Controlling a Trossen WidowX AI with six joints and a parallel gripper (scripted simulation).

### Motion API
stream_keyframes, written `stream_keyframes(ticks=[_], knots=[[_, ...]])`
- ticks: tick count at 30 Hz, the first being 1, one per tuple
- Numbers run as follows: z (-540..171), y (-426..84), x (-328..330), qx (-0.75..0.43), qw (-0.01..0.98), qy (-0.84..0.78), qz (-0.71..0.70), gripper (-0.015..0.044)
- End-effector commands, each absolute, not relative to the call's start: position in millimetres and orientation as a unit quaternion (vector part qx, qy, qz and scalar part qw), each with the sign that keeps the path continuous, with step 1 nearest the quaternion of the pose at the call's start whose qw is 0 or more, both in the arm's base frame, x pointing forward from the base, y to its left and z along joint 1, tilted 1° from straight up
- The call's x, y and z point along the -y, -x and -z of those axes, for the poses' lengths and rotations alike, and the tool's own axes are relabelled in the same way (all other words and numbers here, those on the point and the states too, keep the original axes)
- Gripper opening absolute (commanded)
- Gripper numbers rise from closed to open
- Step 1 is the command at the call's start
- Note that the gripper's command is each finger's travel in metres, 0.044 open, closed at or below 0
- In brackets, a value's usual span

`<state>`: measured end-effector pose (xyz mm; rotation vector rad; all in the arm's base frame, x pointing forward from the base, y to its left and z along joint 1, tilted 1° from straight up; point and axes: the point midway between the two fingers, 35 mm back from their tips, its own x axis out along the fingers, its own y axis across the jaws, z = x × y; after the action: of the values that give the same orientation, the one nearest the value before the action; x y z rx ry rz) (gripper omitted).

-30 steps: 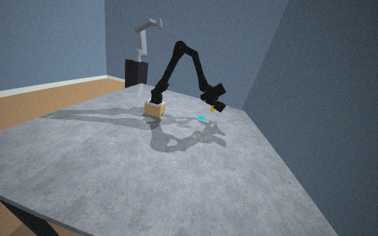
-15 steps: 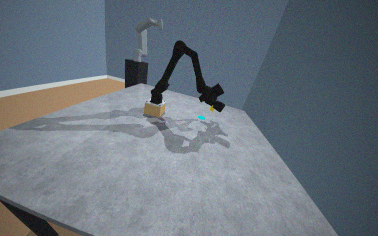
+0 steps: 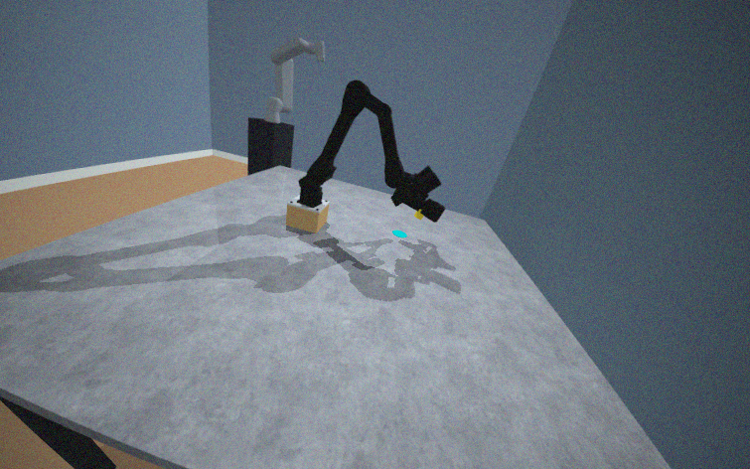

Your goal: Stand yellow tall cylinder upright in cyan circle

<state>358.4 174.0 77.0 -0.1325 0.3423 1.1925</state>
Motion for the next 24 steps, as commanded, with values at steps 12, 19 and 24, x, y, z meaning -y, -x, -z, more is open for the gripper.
stream_keyframes(ticks=[12, 19, 24], knots=[[-82.0, -347.9, -166.7, -0.124, 0.808, 0.05, -0.574, 0.0105], [-84.2, -342.3, -163.4, -0.107, 0.806, 0.046, -0.581, 0.0105], [-85.8, -337.9, -161.1, -0.095, 0.804, 0.044, -0.586, 0.0105]])
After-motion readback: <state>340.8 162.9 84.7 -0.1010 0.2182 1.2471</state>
